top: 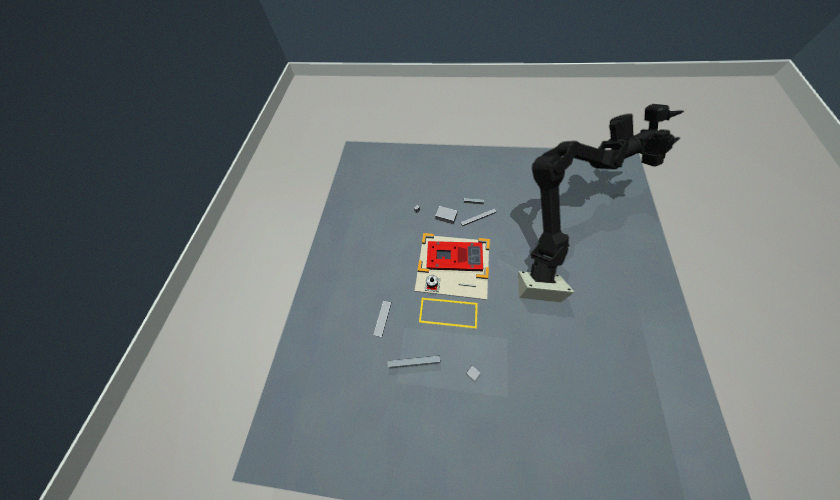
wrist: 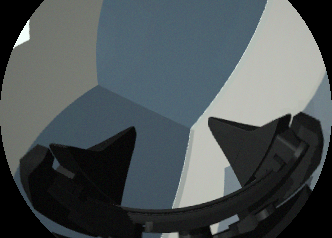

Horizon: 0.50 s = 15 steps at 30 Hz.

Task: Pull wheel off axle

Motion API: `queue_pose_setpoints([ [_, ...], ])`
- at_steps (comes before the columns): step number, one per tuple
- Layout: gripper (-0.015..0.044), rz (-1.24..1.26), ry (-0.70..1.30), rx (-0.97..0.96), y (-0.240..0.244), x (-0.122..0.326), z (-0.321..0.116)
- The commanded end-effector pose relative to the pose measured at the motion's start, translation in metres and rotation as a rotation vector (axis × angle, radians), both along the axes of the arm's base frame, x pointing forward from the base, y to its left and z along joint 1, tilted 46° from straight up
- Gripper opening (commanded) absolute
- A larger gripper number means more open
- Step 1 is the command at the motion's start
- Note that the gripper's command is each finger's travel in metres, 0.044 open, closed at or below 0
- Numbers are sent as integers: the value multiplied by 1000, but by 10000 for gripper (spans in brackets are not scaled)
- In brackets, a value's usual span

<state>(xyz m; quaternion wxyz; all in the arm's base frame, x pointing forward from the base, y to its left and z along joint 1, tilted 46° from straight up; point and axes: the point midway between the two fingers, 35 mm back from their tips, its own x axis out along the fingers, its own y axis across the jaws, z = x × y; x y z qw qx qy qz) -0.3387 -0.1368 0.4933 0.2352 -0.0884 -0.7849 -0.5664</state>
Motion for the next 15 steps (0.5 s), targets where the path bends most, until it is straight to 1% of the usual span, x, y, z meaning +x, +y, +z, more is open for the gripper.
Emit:
queue_pose_setpoints([
  [1,374,1,0,1,-1,0,0],
  [4,300,23,-4,19,-12,3,-1],
  [9,300,105,-12,84,-53,17,-2],
  [15,300,248,3,172,-108,51,-3],
])
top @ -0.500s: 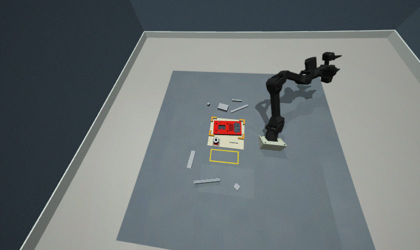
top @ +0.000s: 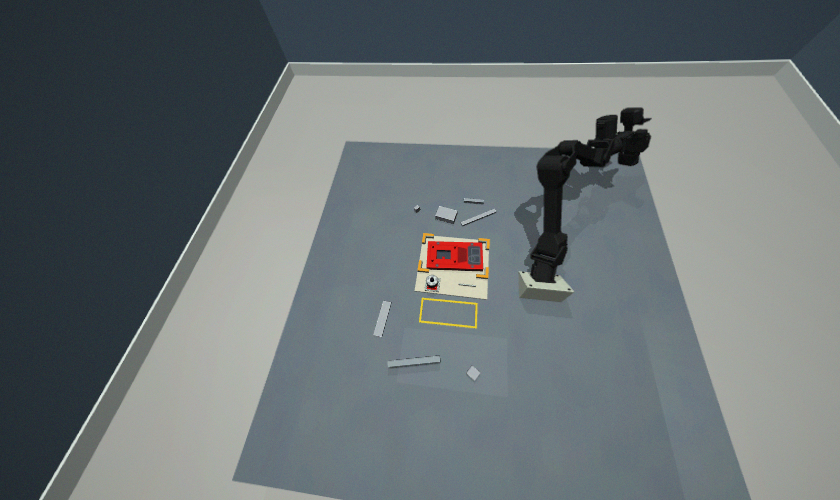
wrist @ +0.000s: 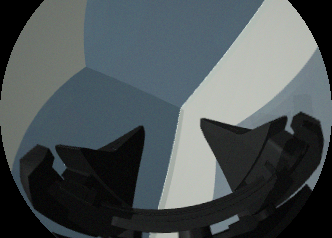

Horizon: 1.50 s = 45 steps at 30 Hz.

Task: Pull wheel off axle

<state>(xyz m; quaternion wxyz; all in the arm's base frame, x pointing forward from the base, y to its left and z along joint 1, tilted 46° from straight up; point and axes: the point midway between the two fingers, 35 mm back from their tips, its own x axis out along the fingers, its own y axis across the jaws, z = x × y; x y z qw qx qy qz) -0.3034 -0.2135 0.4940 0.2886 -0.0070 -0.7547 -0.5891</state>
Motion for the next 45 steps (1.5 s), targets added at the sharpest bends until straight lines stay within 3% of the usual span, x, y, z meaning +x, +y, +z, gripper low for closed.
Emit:
queue_pose_setpoints([
  [1,300,100,6,69,-40,23,-4],
  [22,300,622,187,342,-171,216,-10],
  [35,300,946,355,481,-191,365,-22],
  [45,300,1164,509,687,-183,485,-62],
])
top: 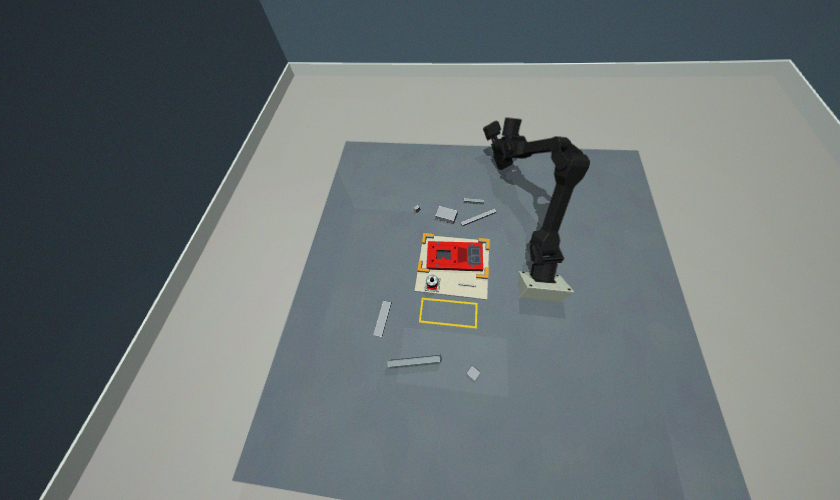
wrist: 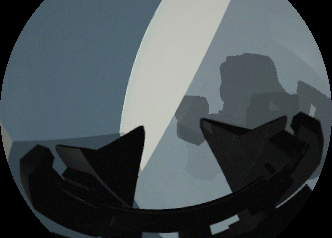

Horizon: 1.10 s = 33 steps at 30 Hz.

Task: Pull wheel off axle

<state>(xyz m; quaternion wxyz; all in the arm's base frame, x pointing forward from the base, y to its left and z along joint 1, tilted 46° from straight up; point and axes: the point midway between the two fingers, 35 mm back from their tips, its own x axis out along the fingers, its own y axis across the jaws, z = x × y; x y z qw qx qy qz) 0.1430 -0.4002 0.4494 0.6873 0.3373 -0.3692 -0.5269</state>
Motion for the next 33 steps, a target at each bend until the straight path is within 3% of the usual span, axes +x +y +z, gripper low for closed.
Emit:
queue_pose_setpoints([
  [1,300,98,100,69,7,51,-23],
  [18,300,518,615,310,112,235,-145],
  [25,300,665,815,451,180,280,-214],
  [33,300,766,1154,521,258,302,-279],
])
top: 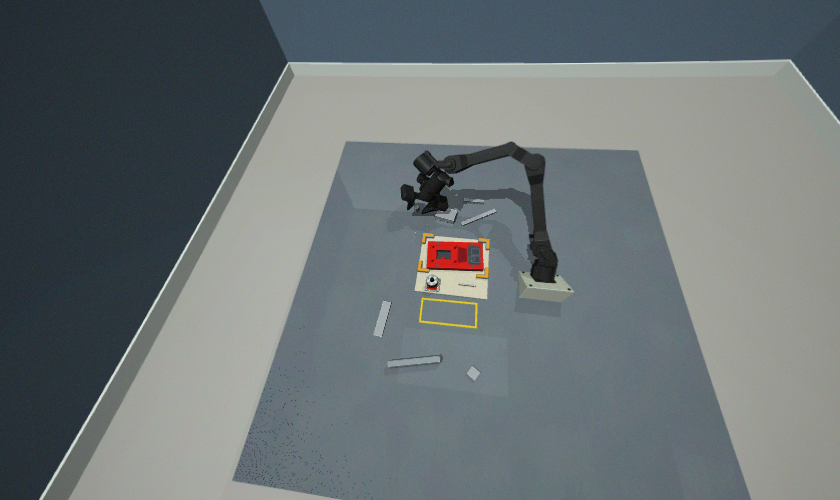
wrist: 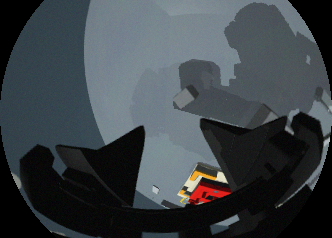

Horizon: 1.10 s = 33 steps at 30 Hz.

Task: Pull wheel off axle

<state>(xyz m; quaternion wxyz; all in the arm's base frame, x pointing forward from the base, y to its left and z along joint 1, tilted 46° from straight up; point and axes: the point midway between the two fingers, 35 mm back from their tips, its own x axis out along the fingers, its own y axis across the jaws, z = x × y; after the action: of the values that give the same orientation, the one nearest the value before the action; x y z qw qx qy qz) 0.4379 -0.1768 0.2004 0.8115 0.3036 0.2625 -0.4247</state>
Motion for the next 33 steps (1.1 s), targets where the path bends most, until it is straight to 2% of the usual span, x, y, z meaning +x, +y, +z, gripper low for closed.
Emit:
queue_pose_setpoints([
  [1,300,104,191,2,47,8,-40],
  [8,300,314,540,-62,135,-2,-96],
  [13,300,502,863,-216,197,-29,-130],
  [19,300,663,1175,-415,254,-60,-151],
  [33,300,682,1216,-447,265,-66,-157],
])
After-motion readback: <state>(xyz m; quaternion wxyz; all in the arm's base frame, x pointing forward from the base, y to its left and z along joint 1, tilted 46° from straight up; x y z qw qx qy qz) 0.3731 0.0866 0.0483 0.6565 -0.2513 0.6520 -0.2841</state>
